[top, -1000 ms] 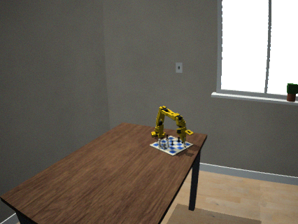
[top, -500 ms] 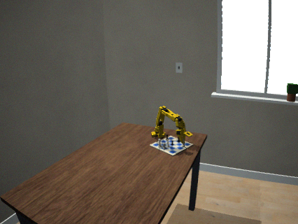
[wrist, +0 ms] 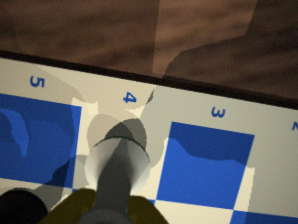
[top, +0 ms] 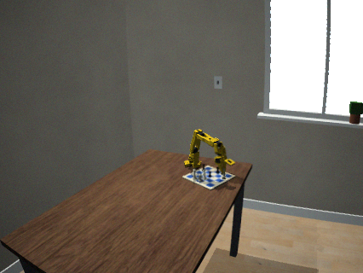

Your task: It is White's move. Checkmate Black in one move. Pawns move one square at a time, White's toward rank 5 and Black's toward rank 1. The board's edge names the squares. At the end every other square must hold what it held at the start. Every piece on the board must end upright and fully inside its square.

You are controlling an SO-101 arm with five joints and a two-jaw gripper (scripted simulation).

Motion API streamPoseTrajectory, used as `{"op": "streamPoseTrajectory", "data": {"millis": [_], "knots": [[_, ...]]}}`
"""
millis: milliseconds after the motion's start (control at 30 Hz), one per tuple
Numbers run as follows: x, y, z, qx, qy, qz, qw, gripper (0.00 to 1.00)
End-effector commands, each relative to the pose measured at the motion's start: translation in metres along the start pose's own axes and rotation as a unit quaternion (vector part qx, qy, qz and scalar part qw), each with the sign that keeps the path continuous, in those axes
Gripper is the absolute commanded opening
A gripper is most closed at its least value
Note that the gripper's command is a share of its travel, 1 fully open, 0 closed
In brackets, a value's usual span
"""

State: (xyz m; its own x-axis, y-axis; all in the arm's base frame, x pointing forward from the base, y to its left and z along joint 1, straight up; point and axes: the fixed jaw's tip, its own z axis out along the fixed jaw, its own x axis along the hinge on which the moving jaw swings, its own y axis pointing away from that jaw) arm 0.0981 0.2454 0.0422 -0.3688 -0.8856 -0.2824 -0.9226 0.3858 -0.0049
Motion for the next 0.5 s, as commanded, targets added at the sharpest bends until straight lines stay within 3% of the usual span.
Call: {"op": "streamPoseTrajectory", "data": {"millis": [0,467], "knots": [[-0.0013,0.0029,-0.0031,-0.002,-0.003,-0.004,1.000,0.00],[-0.0004,0.0029,0.0004,-0.002,-0.003,-0.004,1.000,0.00]]}}
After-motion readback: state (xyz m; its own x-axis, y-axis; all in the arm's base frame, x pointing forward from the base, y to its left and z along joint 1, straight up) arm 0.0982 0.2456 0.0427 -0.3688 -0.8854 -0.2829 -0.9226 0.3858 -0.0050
